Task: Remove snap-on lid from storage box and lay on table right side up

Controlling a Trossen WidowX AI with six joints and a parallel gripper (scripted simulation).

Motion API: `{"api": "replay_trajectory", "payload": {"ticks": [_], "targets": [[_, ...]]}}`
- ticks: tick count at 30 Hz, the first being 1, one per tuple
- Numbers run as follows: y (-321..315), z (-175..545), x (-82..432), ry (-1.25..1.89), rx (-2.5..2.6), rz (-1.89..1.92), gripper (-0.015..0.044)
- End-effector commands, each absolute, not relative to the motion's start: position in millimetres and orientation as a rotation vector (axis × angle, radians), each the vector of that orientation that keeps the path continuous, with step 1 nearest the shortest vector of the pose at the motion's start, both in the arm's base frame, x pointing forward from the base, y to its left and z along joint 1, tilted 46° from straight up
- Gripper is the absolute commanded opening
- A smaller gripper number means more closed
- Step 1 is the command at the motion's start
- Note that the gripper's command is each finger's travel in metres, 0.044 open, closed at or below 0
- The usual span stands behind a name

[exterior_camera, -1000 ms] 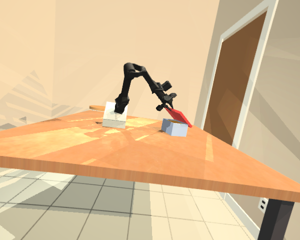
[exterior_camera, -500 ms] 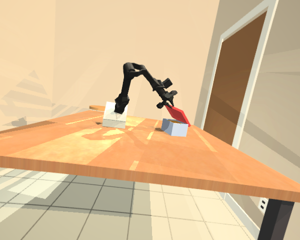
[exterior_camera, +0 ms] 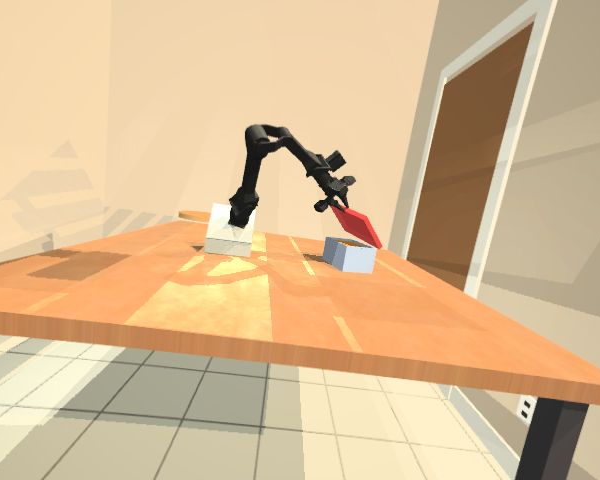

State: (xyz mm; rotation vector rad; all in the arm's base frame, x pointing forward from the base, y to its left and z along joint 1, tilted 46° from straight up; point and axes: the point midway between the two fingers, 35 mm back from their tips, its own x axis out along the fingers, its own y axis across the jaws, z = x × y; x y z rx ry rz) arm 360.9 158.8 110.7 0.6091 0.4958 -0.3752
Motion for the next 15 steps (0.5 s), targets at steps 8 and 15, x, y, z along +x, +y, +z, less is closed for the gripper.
{"api": "replay_trajectory", "payload": {"ticks": [8,15], "targets": [[172.1,124.6,360.5,0.485,0.626,-0.362,0.0],[170.7,115.9,357.2,0.485,0.626,-0.362,0.0]]}}
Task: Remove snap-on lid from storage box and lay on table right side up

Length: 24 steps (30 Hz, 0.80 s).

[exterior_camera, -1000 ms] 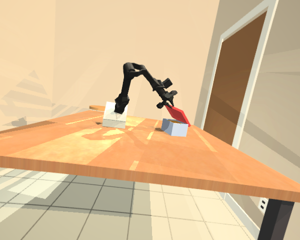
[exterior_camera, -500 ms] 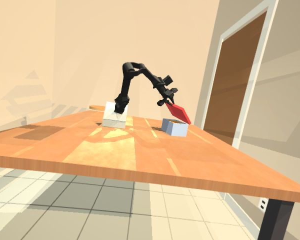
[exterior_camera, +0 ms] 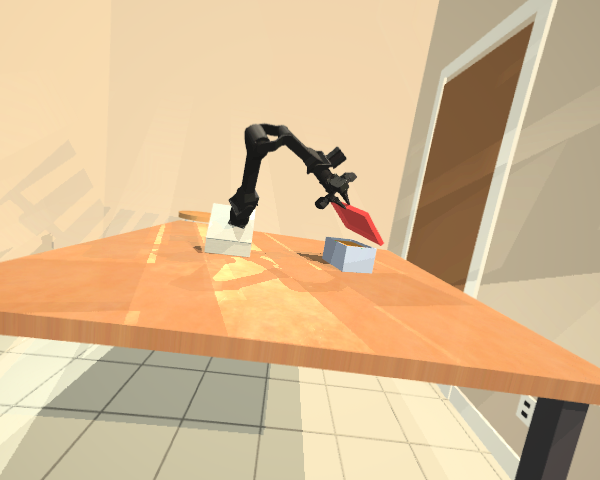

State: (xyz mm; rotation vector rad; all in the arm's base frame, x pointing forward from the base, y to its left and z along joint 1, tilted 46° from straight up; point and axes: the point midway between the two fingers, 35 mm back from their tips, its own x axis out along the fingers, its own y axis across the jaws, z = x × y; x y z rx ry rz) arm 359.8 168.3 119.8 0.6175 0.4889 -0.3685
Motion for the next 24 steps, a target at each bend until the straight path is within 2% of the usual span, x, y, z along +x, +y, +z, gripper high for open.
{"api": "replay_trajectory", "payload": {"ticks": [1,24], "targets": [[172,114,356,0.485,0.626,-0.362,0.0],[199,81,337,0.486,0.628,-0.362,0.0]]}}
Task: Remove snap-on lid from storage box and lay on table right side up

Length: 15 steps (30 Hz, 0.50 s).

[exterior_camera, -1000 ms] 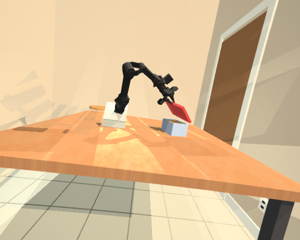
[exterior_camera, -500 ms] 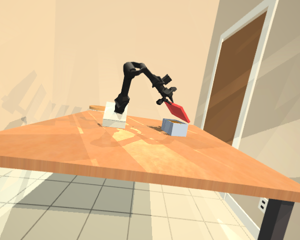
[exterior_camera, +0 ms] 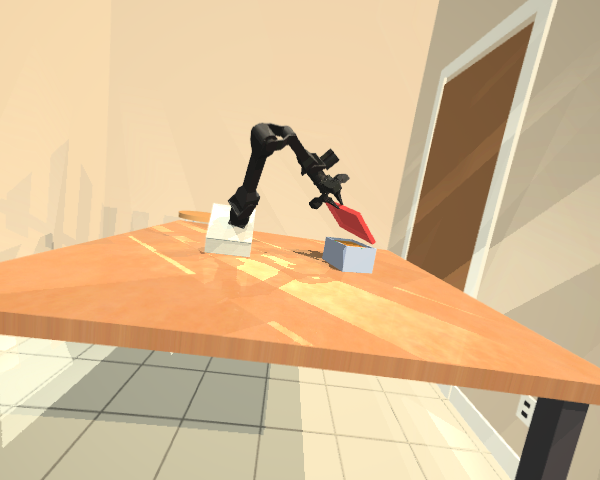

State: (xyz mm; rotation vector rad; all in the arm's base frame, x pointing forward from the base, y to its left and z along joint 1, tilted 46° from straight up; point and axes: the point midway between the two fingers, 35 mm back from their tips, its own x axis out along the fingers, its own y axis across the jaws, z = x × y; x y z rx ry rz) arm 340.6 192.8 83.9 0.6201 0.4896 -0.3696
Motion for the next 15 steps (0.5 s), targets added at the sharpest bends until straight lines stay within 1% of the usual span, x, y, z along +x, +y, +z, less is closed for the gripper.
{"api": "replay_trajectory", "payload": {"ticks": [1,15], "targets": [[200,80,336,0.486,0.628,-0.362,0.0],[217,61,325,0.486,0.63,-0.362,0.0]]}}
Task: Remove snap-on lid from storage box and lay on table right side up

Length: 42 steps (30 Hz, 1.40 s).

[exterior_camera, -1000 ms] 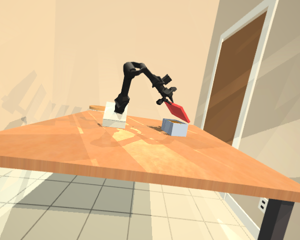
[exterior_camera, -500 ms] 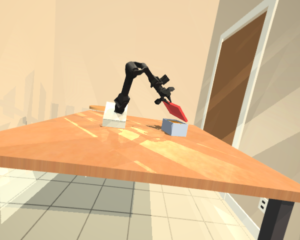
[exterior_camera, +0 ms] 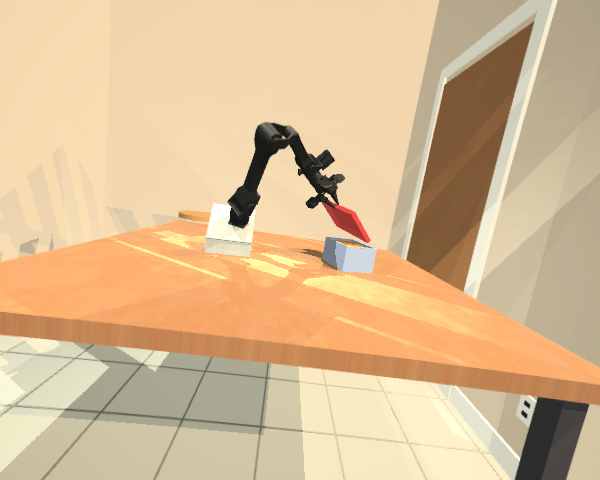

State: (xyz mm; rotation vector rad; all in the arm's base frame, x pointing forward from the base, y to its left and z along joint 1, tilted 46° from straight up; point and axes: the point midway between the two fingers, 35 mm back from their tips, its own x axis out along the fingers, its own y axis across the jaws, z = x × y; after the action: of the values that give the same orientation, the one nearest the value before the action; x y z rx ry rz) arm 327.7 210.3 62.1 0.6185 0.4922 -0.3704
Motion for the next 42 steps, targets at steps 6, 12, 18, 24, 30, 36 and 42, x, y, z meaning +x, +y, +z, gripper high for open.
{"api": "replay_trajectory", "payload": {"ticks": [6,12,18,24,30,36,42], "targets": [[224,52,320,0.487,0.63,-0.362,0.0],[232,44,315,0.487,0.631,-0.362,0.0],[239,36,310,0.487,0.631,-0.361,0.0],[246,28,305,0.488,0.632,-0.361,0.0],[253,19,300,0.488,0.633,-0.361,0.0],[261,11,295,0.488,0.634,-0.361,0.0],[268,3,290,0.489,0.634,-0.361,0.0]]}}
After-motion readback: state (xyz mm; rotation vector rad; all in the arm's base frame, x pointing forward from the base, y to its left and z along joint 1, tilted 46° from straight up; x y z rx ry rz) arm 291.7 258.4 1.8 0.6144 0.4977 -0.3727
